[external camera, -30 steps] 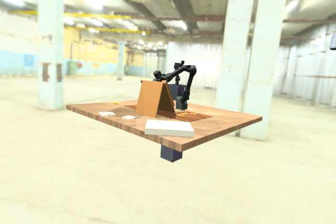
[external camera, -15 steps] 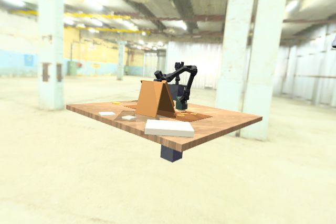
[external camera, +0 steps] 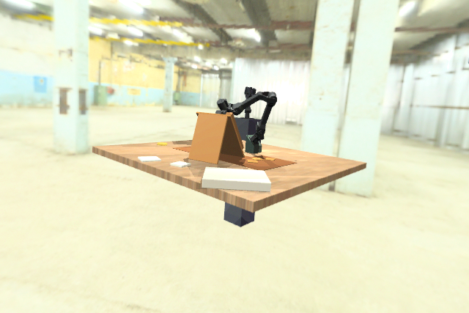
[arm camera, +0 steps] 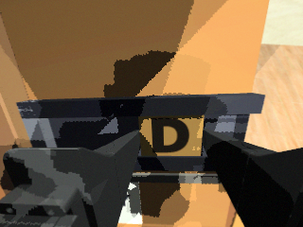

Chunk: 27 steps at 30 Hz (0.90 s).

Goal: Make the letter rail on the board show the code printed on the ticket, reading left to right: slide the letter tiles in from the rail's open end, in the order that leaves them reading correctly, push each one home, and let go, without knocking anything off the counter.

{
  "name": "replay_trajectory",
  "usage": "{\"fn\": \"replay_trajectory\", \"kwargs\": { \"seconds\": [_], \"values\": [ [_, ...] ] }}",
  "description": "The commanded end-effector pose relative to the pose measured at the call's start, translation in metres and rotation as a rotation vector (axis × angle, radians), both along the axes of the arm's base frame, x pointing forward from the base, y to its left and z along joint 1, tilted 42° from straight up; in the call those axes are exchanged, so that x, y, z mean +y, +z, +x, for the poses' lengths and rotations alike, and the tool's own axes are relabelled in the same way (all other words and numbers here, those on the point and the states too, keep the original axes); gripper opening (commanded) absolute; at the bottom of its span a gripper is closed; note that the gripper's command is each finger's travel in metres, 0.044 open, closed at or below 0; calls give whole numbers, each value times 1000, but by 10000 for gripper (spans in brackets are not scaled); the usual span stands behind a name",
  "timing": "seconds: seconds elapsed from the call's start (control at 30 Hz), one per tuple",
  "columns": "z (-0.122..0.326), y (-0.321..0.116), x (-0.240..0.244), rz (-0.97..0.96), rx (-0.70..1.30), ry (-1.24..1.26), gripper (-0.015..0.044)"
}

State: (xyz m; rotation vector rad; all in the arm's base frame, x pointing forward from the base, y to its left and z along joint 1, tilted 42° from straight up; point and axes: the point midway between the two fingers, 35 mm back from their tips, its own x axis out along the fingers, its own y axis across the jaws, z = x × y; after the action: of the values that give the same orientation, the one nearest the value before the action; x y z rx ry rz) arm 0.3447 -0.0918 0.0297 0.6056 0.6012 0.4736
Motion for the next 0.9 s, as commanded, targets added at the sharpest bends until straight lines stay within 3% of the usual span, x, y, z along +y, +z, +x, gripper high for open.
{"fn": "replay_trajectory", "kwargs": {
  "seconds": [0.0, 0.87],
  "values": [
    [-2, 2, 3, -1, 2, -2, 0],
    [-5, 11, 13, 0, 2, -2, 0]
  ]
}}
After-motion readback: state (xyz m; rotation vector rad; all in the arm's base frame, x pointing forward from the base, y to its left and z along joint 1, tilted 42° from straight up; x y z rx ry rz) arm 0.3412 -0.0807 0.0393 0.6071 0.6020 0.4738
